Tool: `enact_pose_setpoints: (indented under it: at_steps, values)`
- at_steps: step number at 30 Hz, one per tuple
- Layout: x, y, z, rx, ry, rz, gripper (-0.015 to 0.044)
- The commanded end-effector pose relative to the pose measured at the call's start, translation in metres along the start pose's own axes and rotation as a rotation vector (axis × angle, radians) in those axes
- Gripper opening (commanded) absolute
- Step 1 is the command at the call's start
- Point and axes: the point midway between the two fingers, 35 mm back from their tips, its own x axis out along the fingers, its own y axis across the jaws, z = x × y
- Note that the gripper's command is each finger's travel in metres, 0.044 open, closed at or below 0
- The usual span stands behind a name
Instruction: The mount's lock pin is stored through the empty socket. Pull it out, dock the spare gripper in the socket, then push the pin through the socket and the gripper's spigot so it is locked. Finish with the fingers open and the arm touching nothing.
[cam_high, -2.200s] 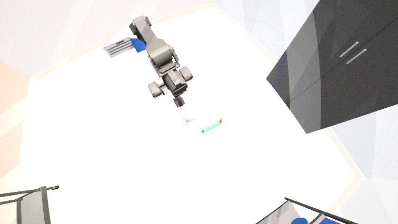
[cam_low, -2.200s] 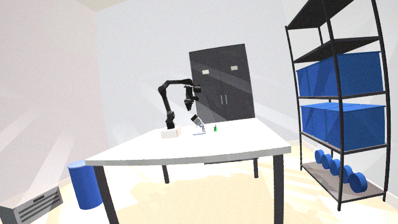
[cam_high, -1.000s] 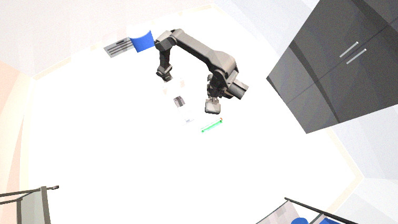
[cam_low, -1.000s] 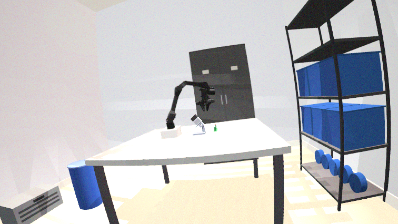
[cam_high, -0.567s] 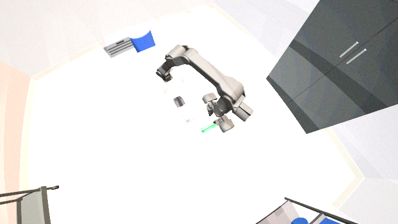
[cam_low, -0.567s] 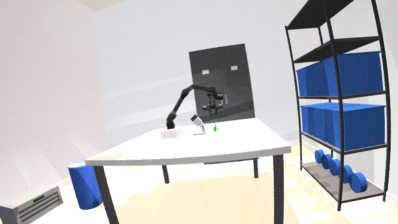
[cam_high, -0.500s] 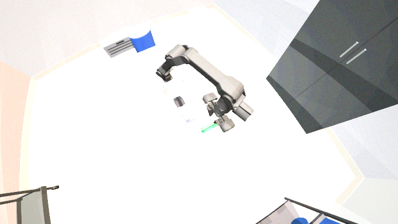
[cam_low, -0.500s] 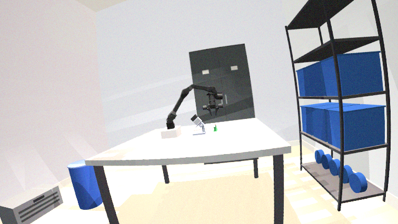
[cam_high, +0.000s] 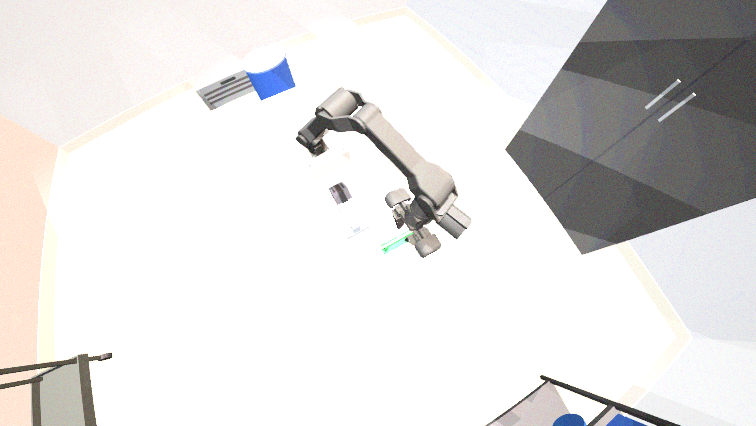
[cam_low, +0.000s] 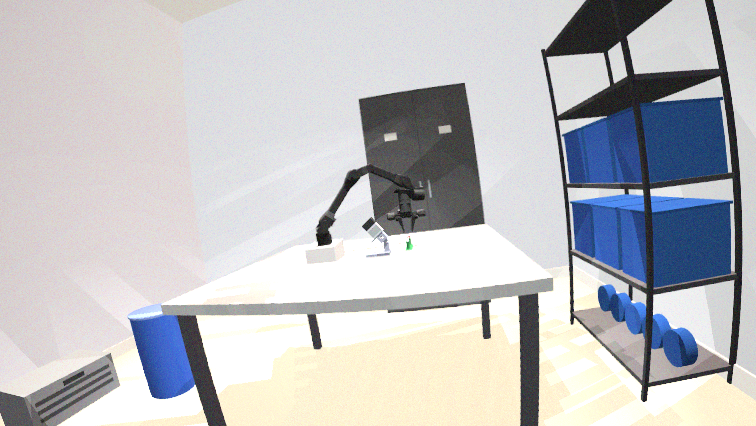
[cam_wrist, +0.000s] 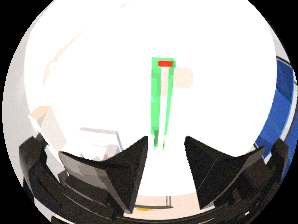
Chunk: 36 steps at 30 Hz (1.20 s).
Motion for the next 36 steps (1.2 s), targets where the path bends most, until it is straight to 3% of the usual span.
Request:
enact_pose_setpoints:
  at_steps: [1,36]
  values:
    - [0.009,0.002,0.001,-0.005,0.008,0.002,0.0180]
    - [0.063,0.004,0.013,-0.005,0.008,0.002,0.0180]
